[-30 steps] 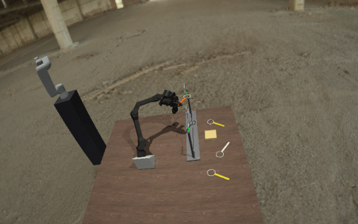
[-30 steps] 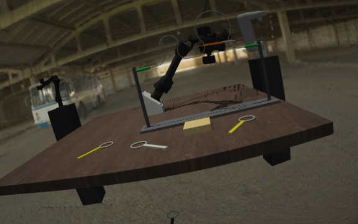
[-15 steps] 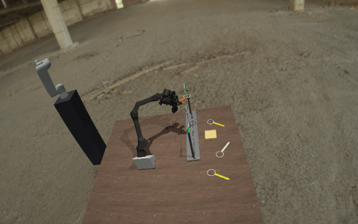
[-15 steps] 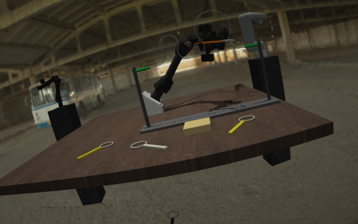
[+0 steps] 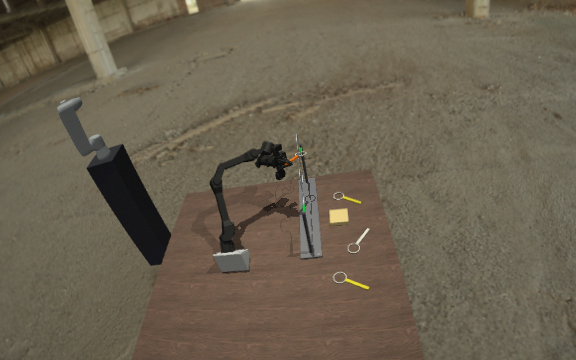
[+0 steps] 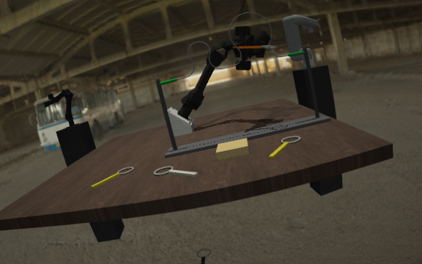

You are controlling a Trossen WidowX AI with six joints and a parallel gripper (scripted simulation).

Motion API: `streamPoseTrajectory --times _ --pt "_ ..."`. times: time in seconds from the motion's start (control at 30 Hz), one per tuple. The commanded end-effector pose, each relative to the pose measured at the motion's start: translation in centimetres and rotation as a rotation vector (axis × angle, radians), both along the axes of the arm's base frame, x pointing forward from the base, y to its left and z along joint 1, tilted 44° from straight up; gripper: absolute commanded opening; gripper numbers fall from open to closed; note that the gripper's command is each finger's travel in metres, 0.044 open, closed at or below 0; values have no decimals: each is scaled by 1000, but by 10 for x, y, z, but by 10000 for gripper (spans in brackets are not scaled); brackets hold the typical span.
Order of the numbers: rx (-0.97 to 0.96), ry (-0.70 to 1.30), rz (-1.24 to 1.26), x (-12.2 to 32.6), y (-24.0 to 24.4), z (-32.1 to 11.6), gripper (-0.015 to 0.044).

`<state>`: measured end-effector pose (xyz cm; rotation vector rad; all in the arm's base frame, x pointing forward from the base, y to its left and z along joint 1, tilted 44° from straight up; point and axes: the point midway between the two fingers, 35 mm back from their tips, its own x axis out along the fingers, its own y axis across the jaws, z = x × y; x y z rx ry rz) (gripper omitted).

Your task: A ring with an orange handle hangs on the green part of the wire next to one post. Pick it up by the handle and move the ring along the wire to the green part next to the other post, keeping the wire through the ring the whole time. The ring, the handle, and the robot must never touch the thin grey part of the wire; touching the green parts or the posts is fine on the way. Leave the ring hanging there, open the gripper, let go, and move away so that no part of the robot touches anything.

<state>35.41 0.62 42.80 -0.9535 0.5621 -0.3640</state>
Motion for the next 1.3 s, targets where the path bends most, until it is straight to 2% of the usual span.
streamPoseTrajectory --times 0.0,0.5,1.27 --pt "-18 -9 -7 -2 -4 8 -150" --pt "-150 -15 69 5 -19 26 -150" --pt "-226 11 79 4 -26 50 -150"
